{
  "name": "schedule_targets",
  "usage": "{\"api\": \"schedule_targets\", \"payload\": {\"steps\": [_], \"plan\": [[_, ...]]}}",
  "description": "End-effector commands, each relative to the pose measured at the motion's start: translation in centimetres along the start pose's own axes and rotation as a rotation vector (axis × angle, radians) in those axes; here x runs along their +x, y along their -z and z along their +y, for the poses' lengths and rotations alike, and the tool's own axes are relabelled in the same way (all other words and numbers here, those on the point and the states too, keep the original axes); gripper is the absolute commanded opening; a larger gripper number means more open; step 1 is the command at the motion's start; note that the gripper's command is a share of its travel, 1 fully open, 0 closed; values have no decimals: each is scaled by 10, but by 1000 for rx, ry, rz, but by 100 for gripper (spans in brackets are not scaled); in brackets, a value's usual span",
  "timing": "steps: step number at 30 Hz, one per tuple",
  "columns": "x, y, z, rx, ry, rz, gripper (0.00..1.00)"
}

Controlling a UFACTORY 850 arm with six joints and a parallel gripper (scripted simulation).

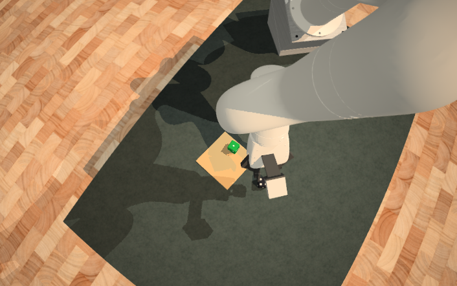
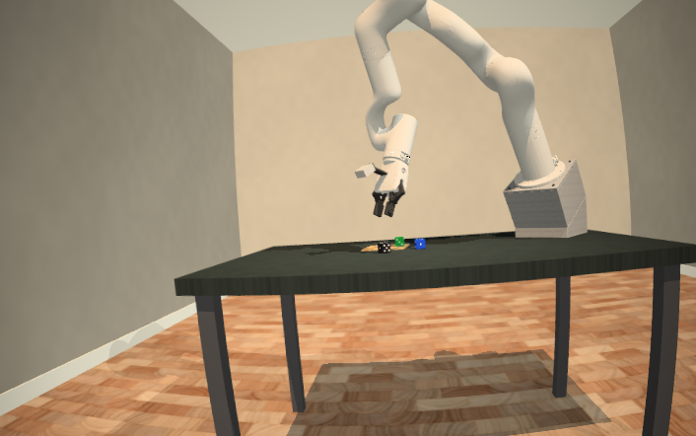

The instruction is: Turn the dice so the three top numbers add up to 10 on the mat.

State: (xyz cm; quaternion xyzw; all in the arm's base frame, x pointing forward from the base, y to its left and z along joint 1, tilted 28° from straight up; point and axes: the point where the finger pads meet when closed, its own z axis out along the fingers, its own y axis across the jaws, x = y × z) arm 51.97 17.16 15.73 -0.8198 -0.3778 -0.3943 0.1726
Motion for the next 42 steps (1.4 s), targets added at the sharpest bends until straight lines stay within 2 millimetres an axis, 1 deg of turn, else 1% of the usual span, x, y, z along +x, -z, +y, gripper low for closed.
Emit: {"api": "schedule_targets", "payload": {"steps": [1,2,5,7,13,20,21,34,37,39,41,42], "plan": [[7,-2,-3,25,-4,-171,47],[7,-2,-3,26,-4,-178,47],[12,-1,-4,26,-4,-284,47],[12,-1,-4,26,-4,-284,47],[16,-1,-3,25,-2,-372,47],[18,0,-1,17,0,-392,47],[18,0,-1,17,0,-392,100],[18,-1,-1,14,-15,-392,100],[17,-2,-1,-3,-100,-393,100],[15,-4,-1,-24,-208,-392,100],[15,-4,-1,-24,-208,-392,100],[14,-5,-2,-37,-277,-392,100]]}}
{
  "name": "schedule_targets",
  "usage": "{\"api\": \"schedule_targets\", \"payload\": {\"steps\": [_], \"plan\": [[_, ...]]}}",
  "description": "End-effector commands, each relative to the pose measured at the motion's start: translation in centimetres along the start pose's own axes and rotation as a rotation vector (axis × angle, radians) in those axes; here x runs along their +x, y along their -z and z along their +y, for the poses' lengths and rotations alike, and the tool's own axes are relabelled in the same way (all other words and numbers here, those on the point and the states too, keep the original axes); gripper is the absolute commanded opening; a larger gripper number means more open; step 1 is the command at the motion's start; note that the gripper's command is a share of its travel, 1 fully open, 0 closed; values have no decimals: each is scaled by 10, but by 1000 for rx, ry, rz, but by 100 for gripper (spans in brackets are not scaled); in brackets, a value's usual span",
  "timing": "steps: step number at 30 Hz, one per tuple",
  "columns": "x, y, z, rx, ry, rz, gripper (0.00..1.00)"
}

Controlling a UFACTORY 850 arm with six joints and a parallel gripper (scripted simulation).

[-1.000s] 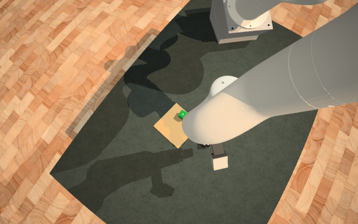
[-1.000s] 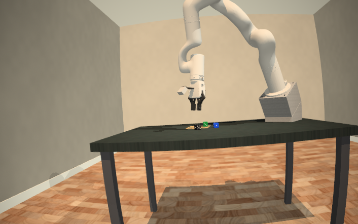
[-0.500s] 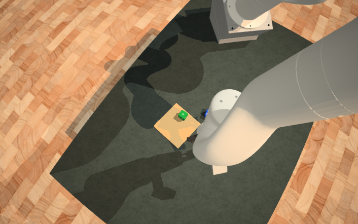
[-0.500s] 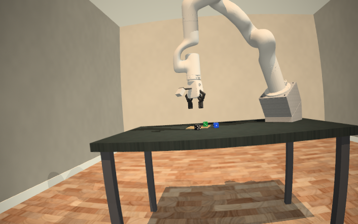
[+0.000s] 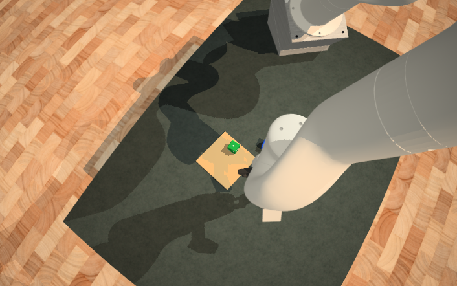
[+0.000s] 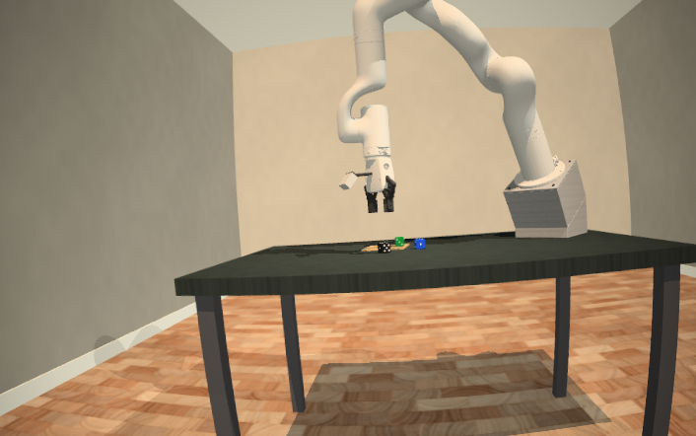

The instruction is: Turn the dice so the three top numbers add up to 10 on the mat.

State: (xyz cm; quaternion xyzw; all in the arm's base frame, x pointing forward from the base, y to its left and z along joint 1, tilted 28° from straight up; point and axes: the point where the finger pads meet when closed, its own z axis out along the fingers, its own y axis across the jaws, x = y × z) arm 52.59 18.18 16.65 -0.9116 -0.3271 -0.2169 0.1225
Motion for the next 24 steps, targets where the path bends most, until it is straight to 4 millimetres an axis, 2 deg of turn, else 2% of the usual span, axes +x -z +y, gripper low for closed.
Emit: {"api": "schedule_targets", "payload": {"steps": [1,7,13,16,18,23,24], "plan": [[0,-3,0,2,-173,-6,100],[-2,-6,1,2,-358,-6,100],[-4,-12,1,1,-626,-7,100],[-4,-12,1,1,-647,-7,100],[-6,-15,1,0,-788,-7,100],[-7,-17,1,0,-919,-7,100],[-7,-19,2,-1,-998,-7,100]]}}
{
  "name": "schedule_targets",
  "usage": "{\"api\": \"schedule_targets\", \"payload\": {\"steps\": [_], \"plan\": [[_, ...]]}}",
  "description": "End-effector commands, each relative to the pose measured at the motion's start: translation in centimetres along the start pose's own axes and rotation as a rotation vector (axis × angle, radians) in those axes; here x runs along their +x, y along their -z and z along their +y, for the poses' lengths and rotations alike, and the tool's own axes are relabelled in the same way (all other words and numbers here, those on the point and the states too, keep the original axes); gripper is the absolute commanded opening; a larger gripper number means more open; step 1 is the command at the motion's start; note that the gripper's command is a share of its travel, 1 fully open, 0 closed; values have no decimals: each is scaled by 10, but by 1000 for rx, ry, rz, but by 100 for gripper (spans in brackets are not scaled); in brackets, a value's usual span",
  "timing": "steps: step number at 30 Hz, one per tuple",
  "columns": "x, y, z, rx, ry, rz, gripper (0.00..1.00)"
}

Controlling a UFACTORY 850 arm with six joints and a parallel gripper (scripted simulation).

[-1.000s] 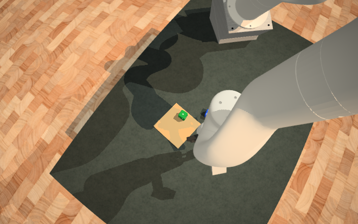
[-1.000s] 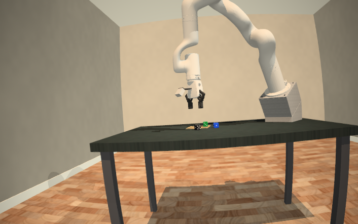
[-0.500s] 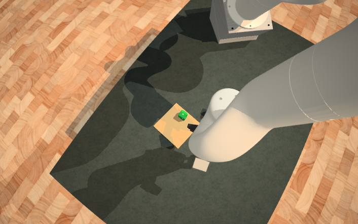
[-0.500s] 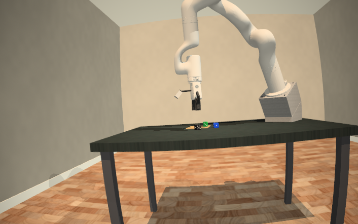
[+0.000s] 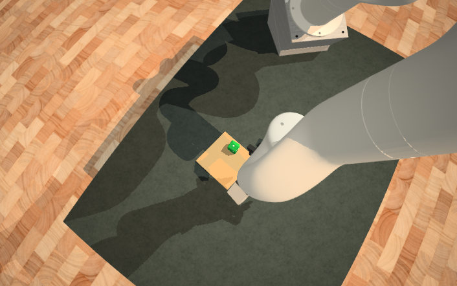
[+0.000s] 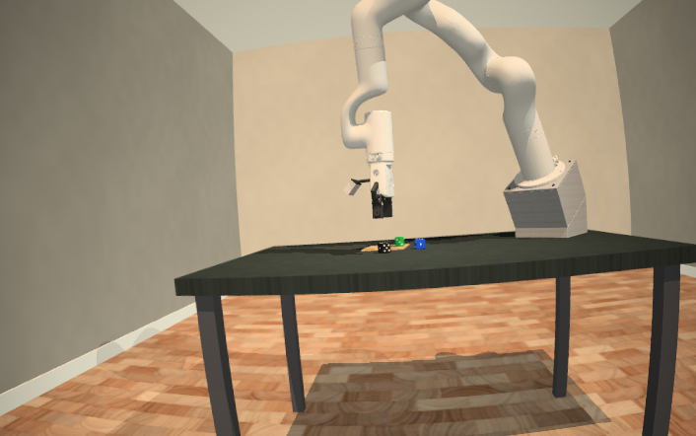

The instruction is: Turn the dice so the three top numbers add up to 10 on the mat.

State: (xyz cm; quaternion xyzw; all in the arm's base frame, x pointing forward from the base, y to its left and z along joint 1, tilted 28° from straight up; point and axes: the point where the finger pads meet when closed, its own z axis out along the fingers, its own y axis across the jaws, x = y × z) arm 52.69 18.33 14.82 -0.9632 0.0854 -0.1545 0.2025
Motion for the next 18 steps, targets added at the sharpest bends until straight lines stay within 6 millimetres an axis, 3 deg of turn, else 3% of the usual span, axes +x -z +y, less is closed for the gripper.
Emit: {"api": "schedule_targets", "payload": {"steps": [1,7,13,14,18], "plan": [[0,-3,1,-8,-172,-23,100],[-1,-7,3,-11,-382,-21,100],[-1,-7,3,-11,-416,-21,100],[-1,-7,3,-11,-416,-21,47],[-1,-7,3,-11,-416,-21,47]]}}
